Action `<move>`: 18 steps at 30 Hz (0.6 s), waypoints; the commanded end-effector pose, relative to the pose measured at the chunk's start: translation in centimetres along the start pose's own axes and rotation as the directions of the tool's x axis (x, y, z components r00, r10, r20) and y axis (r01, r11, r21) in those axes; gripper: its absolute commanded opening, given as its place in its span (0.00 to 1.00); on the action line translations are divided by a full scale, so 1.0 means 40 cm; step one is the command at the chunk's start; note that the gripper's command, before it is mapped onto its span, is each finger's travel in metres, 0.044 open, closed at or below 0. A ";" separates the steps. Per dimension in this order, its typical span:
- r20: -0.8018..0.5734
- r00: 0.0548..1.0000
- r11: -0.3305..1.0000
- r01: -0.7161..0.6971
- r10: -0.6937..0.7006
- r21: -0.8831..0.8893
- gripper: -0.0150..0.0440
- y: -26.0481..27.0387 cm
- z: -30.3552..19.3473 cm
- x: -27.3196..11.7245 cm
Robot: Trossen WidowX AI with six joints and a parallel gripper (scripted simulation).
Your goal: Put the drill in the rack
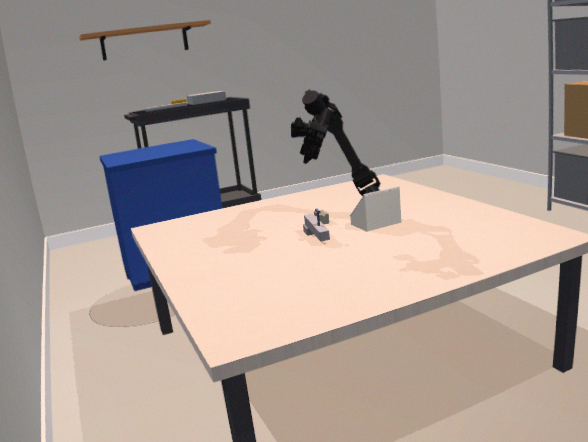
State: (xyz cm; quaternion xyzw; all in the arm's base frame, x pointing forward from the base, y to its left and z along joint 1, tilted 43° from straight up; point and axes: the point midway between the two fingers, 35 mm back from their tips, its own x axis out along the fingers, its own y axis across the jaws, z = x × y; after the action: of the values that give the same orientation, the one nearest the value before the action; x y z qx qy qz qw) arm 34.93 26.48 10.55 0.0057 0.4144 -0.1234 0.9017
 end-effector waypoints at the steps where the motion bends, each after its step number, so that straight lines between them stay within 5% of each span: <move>1: -0.115 0.981 0.985 0.151 -0.159 -0.079 0.25 -0.116 -0.051 0.066; 10: -0.407 0.721 0.827 0.457 -0.561 -0.329 0.25 -0.449 -0.177 0.120; 18: -0.421 0.698 0.814 0.473 -0.579 -0.336 0.25 -0.471 -0.179 0.125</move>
State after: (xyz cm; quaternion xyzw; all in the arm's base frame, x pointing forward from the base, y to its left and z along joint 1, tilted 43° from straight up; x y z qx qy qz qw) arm 28.46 8.06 3.96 -0.1718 0.6279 -0.3285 0.6843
